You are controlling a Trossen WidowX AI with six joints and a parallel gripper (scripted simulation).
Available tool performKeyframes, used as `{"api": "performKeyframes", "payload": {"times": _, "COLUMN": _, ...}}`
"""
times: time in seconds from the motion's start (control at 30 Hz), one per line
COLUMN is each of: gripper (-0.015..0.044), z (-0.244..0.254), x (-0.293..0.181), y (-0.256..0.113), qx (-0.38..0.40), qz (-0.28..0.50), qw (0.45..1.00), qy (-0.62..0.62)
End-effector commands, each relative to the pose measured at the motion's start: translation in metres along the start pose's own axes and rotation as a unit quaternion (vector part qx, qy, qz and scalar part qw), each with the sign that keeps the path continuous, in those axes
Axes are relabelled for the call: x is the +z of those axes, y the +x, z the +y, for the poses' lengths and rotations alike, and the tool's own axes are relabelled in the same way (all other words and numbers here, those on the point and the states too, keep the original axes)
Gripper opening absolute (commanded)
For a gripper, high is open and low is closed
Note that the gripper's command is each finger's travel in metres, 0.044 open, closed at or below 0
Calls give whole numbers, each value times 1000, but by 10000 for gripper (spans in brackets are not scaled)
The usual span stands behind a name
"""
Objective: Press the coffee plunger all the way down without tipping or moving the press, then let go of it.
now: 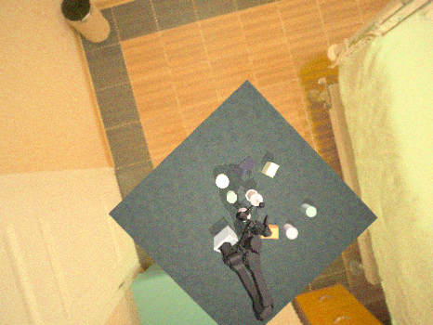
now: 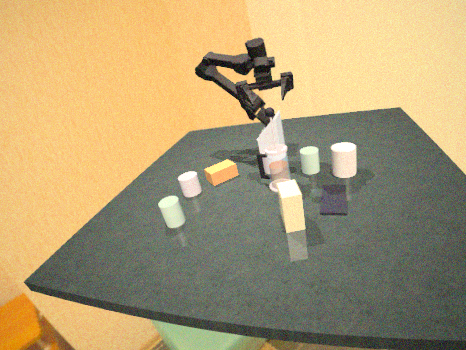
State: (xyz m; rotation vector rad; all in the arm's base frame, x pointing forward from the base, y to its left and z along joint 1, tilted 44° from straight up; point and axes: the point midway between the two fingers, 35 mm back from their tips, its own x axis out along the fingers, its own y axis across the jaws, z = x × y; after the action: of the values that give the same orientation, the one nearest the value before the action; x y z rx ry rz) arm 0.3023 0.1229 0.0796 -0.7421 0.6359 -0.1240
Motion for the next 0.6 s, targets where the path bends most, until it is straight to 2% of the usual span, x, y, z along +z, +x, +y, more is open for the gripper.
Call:
{"api": "performKeyframes", "payload": {"times": 0.0, "gripper": 440, "z": 1, "x": -4, "y": 6, "qx": 1, "qz": 2, "qw": 1000, "qy": -4}}
{"api": "performKeyframes", "payload": {"times": 0.57, "gripper": 440, "z": 0, "x": -4, "y": 33, "qx": 0, "qz": 1, "qw": 1000, "qy": -4}}
